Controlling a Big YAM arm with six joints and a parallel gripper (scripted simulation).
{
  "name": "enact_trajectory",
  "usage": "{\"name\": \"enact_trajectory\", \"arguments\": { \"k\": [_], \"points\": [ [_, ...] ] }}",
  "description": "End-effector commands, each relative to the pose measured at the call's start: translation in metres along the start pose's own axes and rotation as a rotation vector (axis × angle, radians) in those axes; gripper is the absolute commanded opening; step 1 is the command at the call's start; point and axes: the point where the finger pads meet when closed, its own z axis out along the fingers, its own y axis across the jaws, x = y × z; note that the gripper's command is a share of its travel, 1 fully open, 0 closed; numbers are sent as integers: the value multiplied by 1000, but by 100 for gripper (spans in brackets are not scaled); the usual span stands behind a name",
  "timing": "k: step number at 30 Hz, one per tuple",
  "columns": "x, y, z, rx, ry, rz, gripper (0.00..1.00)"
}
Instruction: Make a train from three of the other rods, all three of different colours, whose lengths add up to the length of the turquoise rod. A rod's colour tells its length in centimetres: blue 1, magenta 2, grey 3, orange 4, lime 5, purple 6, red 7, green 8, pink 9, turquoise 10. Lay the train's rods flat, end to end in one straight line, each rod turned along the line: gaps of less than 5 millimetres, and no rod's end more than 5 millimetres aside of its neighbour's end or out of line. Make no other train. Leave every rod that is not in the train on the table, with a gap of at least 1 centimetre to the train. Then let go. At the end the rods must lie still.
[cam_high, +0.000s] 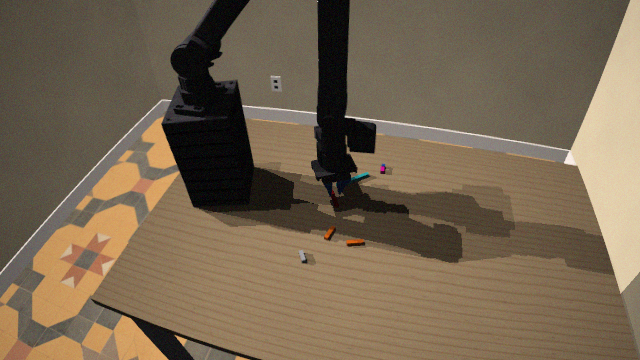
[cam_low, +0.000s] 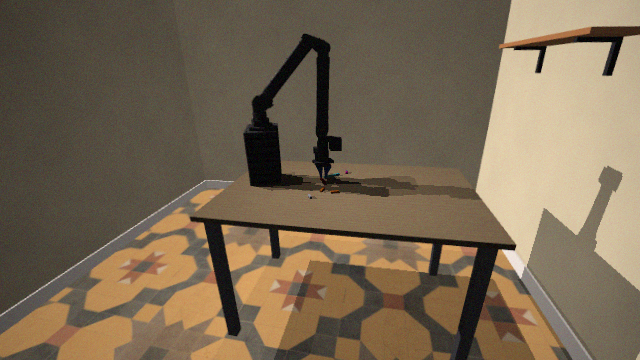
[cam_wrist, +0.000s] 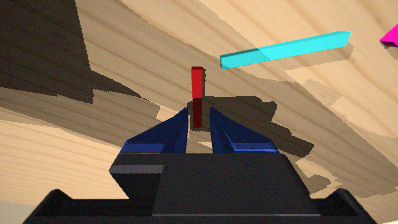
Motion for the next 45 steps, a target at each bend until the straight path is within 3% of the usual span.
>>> {"name": "enact_trajectory", "arguments": {
  "k": [1,45],
  "points": [
    [-1,4,5,-3,-5,2,23],
    [-2,7,5,-4,-6,2,23]
  ]
}}
